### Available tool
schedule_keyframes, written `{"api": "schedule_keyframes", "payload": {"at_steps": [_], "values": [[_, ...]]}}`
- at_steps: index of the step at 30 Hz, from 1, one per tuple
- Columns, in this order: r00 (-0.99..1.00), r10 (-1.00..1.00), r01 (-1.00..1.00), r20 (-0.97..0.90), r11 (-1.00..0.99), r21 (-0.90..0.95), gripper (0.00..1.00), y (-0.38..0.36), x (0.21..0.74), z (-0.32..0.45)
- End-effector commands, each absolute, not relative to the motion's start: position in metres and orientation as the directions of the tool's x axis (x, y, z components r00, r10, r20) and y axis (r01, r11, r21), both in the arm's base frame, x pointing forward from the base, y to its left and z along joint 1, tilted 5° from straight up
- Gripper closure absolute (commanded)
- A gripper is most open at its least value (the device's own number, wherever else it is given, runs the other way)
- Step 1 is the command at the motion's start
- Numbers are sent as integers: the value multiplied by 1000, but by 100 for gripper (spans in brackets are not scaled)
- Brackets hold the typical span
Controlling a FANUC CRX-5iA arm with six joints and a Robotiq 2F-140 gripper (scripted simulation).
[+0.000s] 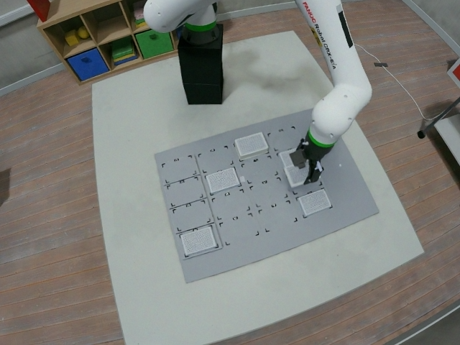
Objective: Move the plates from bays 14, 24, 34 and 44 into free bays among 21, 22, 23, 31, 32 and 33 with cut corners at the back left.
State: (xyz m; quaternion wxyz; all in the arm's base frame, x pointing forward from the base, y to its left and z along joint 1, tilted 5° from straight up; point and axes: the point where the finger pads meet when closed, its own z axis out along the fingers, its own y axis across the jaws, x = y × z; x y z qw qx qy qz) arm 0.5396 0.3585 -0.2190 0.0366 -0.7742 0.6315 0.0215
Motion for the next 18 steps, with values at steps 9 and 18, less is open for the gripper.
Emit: {"api": "schedule_keyframes", "payload": {"at_steps": [9,18], "values": [[202,-976,-979,-80,-200,-31,90,384,546,-216],[202,-976,-979,-80,-200,-31,90,384,546,-216]]}}
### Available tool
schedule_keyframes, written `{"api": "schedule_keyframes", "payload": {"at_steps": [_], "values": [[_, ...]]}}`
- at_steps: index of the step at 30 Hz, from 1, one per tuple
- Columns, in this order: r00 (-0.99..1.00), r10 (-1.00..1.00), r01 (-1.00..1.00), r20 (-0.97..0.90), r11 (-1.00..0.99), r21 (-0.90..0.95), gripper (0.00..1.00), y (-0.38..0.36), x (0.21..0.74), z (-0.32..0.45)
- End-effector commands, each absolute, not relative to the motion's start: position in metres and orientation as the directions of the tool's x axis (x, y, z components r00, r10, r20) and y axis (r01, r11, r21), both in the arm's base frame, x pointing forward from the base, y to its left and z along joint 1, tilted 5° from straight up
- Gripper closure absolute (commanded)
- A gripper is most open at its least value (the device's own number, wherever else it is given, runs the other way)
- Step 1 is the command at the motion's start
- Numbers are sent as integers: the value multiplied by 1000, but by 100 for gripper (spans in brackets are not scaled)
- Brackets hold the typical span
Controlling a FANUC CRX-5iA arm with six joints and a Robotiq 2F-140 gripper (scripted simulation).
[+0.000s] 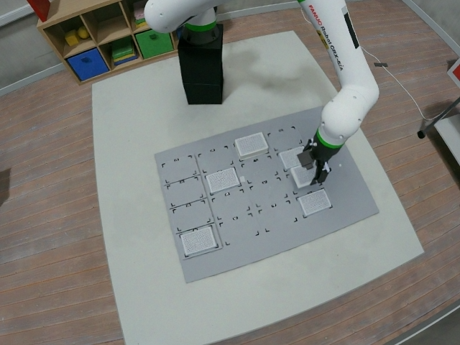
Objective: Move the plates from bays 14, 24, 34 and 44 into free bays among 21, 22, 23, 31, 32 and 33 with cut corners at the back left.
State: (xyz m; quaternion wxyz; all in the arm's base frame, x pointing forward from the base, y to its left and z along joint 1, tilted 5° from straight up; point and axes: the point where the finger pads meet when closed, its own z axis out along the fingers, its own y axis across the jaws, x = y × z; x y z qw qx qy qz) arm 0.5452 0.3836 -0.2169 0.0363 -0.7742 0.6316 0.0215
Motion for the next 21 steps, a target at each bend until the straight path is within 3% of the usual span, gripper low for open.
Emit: {"api": "schedule_keyframes", "payload": {"at_steps": [1,21], "values": [[202,-976,-979,-80,-200,-31,90,384,546,-217],[202,-976,-979,-80,-200,-31,90,385,546,-238]]}}
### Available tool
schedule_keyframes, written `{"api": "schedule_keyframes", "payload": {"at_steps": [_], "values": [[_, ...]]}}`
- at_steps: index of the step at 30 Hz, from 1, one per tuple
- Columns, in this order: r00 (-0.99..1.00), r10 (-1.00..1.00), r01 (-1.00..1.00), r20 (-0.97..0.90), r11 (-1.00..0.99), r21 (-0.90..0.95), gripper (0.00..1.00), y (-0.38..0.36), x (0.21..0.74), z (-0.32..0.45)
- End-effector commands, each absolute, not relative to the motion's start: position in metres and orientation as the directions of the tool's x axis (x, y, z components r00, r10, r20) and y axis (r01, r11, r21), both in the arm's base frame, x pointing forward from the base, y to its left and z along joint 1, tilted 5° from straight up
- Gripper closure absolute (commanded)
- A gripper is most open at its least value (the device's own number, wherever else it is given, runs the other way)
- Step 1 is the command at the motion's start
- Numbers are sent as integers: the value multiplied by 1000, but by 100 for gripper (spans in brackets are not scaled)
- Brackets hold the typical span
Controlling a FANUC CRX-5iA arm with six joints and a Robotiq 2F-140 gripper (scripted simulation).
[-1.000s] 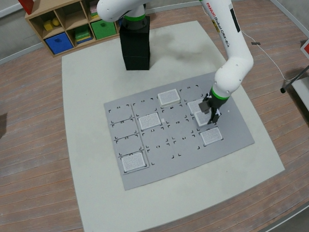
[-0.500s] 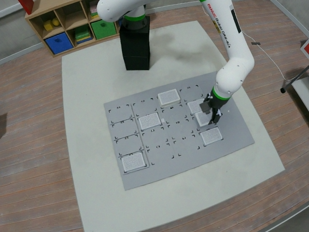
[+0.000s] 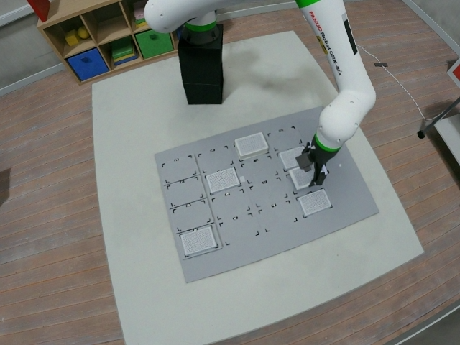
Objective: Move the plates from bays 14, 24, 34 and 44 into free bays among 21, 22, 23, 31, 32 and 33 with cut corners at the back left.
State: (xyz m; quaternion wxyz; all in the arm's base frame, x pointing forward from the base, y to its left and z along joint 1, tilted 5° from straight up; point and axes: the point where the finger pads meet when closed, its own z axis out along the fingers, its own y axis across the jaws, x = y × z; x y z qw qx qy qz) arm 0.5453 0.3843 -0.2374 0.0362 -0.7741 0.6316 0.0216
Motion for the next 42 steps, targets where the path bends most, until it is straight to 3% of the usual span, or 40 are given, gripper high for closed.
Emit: {"api": "schedule_keyframes", "payload": {"at_steps": [1,42], "values": [[202,-976,-979,-80,-200,-31,90,385,546,-240],[202,-976,-979,-80,-200,-31,90,387,547,-268]]}}
